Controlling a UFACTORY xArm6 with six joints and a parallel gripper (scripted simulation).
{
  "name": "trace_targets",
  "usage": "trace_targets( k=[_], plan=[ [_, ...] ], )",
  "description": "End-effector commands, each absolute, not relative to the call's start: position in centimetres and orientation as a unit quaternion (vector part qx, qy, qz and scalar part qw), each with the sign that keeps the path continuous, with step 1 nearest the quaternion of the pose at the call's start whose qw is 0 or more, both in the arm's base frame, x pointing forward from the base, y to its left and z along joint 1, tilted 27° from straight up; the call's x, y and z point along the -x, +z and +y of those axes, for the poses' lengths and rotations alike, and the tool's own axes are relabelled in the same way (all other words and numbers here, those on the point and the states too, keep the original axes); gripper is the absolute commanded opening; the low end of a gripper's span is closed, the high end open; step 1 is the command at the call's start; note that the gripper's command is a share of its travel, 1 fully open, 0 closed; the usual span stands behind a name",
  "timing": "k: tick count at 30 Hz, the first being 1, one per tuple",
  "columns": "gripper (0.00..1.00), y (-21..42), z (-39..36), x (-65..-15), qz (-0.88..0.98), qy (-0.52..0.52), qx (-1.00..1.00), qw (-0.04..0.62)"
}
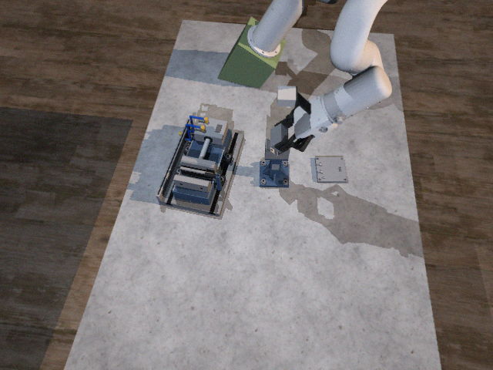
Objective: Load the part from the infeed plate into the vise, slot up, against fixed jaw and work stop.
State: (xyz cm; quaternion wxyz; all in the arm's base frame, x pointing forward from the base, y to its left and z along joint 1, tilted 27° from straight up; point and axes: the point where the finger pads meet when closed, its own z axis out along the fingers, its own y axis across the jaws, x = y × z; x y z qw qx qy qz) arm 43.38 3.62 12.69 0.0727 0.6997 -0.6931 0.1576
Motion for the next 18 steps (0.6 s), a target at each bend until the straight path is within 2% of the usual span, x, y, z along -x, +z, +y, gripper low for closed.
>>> trace_targets(
  k=[1, 18],
  plan=[
    [0.00, 12.83, 3.62, -43.49, -0.693, 0.158, -0.699, 0.071],
    [0.00, 12.82, 3.60, -43.45, -0.694, 0.154, -0.700, 0.067]
  ],
)
